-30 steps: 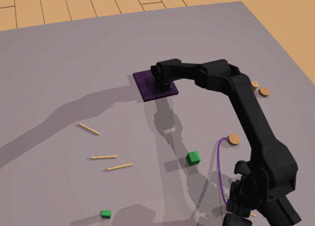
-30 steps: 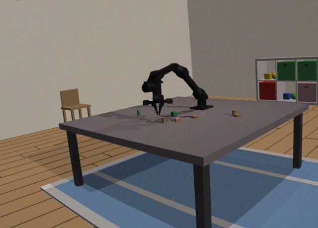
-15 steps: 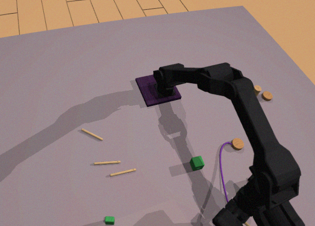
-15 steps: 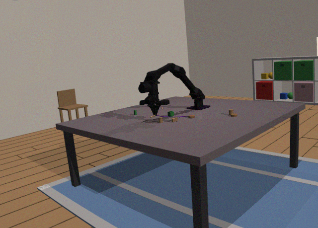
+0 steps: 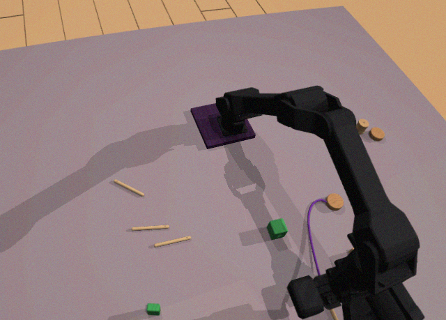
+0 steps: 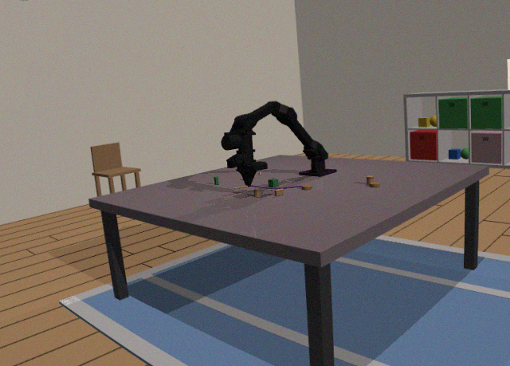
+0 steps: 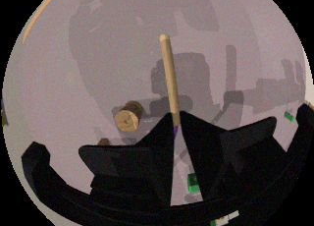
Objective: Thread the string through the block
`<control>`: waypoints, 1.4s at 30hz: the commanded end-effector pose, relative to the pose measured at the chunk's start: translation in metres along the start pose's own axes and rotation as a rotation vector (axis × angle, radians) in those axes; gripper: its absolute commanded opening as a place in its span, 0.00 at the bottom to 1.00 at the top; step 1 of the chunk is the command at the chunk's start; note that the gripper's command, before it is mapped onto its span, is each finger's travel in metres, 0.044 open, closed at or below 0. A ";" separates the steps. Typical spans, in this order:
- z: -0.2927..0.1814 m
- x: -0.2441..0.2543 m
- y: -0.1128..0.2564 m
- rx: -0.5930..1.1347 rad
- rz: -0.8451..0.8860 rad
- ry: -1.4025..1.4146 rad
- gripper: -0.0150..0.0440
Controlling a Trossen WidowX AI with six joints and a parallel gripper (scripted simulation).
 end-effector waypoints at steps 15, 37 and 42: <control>-0.002 -0.005 -0.004 -0.003 -0.004 -0.558 0.25; -0.004 -0.010 -0.009 -0.005 -0.004 -1.226 0.25; -0.005 -0.011 -0.010 -0.005 -0.004 -1.378 0.25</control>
Point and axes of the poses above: the point midway between the two fingers, 35 mm back from their tips, its own y axis back along the fingers, its own x axis across the jaws, z = x × y, the point moved 2 cm from there along y, back along the fingers, and after that the axes turned 2 degrees about -y, right-handed, at the moved point
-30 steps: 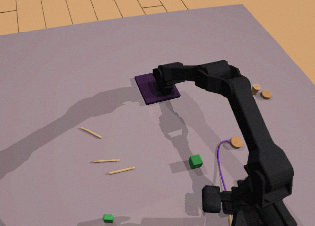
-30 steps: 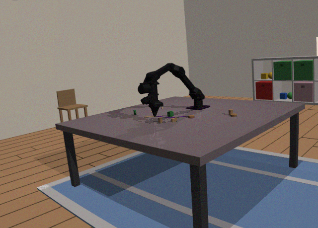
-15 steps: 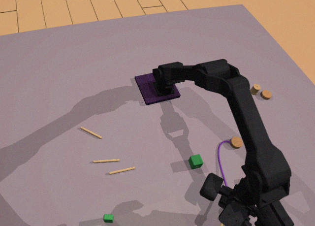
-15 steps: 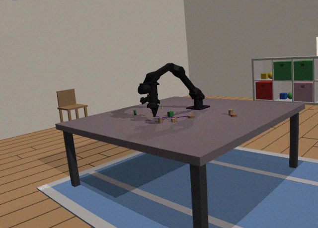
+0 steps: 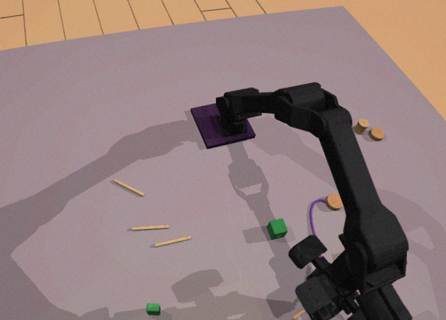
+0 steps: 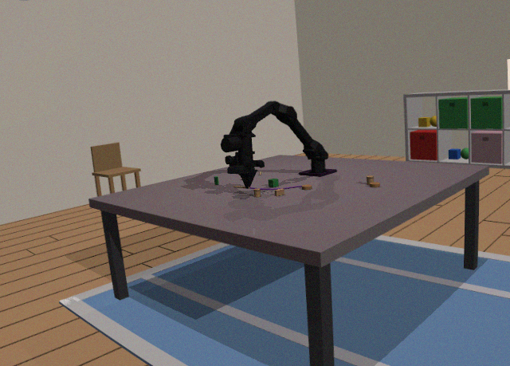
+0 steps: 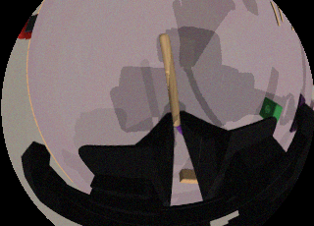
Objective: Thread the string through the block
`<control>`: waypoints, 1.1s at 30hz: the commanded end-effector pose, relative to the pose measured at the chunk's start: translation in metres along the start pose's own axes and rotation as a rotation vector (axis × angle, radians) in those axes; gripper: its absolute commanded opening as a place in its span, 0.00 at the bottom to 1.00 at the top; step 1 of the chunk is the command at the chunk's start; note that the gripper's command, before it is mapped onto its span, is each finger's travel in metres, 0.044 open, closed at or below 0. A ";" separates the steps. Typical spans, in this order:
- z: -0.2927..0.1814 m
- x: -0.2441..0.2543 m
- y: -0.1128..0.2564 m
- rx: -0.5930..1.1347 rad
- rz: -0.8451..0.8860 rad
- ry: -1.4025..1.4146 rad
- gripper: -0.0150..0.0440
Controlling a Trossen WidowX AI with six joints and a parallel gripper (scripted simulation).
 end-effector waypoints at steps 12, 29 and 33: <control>0.004 -0.003 -0.003 -0.005 0.002 -0.467 0.25; 0.007 -0.007 -0.007 -0.004 0.005 -0.984 0.25; 0.007 -0.007 -0.008 -0.004 0.005 -1.105 0.25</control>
Point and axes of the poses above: the point midway between the two fingers, 35 mm back from their tips, its own y axis back along the fingers, its own x axis across the jaws, z = x × y, the point moved 2 cm from there along y, back along the fingers, and after that the axes turned 2 degrees about -y, right-handed, at the moved point
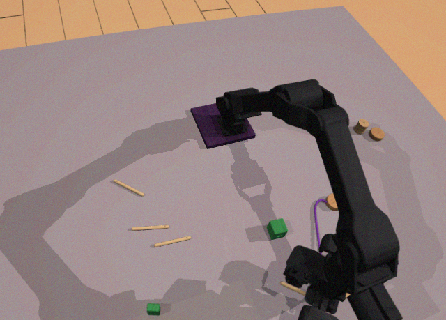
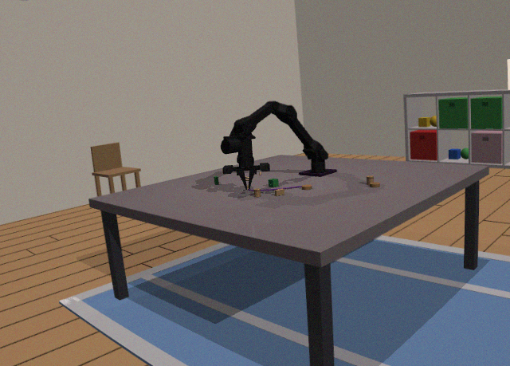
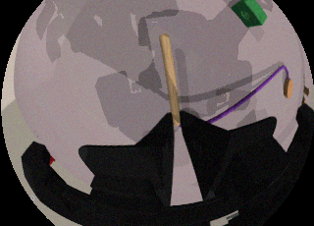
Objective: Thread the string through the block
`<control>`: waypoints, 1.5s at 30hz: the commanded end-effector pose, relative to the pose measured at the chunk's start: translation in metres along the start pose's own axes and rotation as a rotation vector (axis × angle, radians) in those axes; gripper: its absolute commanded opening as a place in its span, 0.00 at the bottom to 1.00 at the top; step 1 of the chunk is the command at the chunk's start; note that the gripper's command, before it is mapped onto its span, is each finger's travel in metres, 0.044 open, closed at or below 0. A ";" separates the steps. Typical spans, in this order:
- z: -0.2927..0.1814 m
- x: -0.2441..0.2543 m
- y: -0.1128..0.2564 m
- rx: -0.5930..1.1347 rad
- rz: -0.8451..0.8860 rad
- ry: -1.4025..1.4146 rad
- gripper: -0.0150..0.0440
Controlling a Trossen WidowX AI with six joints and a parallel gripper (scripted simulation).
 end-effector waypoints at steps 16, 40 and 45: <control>0.006 0.001 -0.004 0.005 0.008 -0.589 0.25; 0.037 -0.029 0.018 -0.006 -0.008 0.790 0.97; 0.046 -0.039 0.024 -0.006 -0.013 1.131 1.00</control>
Point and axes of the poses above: the point midway between the two fingers, 35 mm back from their tips, its own y axis back along the fingers, its own x axis across the jaws, z = x × y, the point moved 2 cm from there along y, back along the fingers, and after that the axes turned 2 degrees about -y, right-handed, at the moved point
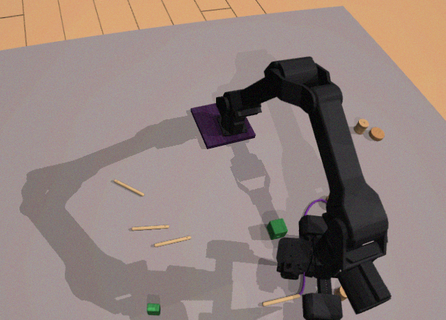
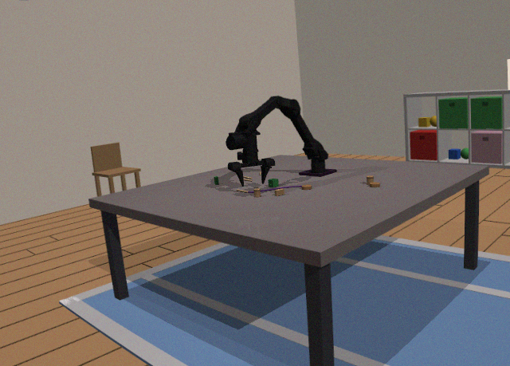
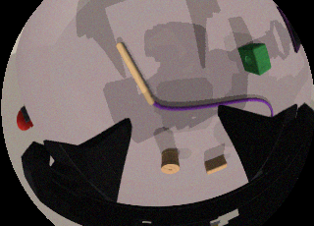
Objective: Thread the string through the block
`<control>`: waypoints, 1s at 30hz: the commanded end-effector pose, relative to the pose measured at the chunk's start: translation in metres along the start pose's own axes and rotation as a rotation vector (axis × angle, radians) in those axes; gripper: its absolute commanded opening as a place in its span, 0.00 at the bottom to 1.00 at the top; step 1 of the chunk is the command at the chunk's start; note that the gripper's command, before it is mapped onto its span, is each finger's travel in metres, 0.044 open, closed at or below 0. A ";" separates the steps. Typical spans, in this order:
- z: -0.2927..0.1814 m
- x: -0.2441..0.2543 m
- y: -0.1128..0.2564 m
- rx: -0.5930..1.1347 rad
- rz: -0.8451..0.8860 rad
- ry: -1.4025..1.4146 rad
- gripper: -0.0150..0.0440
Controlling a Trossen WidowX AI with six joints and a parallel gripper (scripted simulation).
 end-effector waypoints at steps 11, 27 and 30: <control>0.021 -0.042 0.019 -0.001 -0.010 1.365 1.00; 0.033 -0.067 0.025 0.009 -0.019 2.197 1.00; 0.036 -0.073 0.026 0.012 -0.021 2.353 1.00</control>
Point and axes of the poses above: the point midway between the two fingers, 35 mm back from their tips, its own y axis back along the fingers, its own x axis across the jaws, z = x × y, the point moved 2 cm from there along y, back along the fingers, and after that the axes turned 2 degrees about -y, right-handed, at the moved point
